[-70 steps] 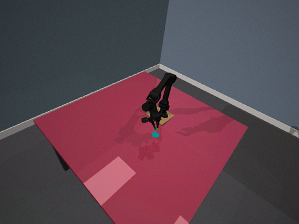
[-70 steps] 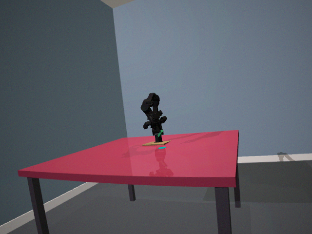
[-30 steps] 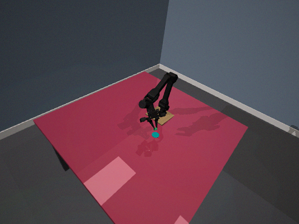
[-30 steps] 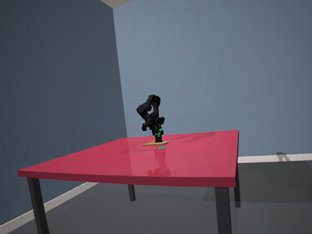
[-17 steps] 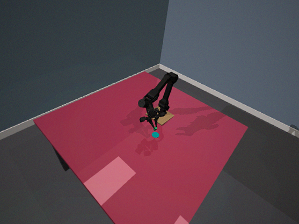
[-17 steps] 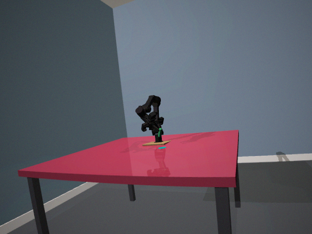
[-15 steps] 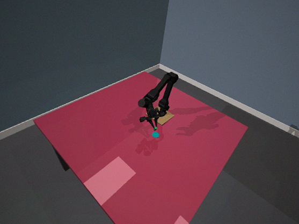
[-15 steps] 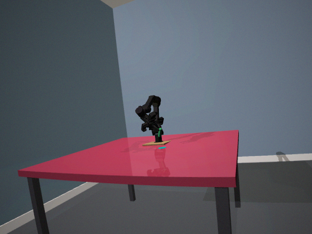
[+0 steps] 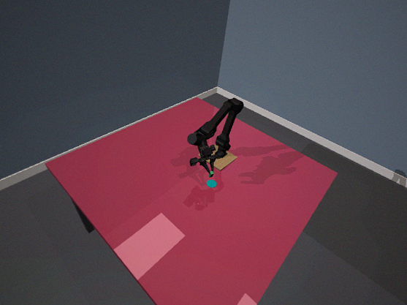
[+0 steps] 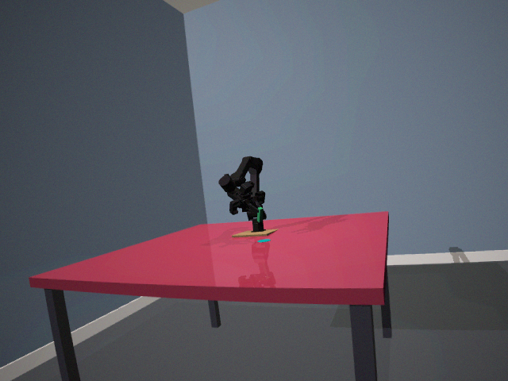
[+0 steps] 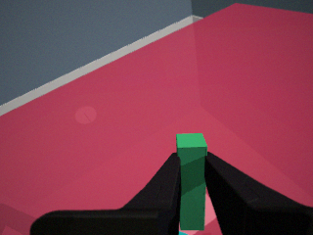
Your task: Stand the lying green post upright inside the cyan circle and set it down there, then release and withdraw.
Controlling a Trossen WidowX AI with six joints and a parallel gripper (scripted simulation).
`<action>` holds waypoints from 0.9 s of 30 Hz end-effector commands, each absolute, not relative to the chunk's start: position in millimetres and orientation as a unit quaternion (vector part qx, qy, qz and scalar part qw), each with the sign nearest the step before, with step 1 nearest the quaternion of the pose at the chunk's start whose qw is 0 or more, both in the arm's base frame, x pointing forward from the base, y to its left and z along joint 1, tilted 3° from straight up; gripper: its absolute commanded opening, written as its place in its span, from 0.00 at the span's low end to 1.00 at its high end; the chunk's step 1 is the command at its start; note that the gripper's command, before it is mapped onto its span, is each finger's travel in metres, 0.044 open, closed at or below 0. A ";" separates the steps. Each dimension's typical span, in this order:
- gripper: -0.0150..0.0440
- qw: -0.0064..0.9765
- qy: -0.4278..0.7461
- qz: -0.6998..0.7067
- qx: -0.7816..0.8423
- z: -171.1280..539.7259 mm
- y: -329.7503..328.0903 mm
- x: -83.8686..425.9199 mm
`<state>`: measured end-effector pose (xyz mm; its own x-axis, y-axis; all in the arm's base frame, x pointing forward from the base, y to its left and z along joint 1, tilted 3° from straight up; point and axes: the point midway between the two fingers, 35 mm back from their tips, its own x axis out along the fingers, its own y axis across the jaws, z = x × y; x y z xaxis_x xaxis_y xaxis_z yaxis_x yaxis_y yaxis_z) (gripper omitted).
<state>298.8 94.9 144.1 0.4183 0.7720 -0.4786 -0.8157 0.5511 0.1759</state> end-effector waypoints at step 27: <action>0.29 0.853 0.175 0.491 -0.018 150.3 85.6 284.4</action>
<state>286.8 86.4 149.1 0.4541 0.8261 -0.3336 -0.8418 0.5205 0.1429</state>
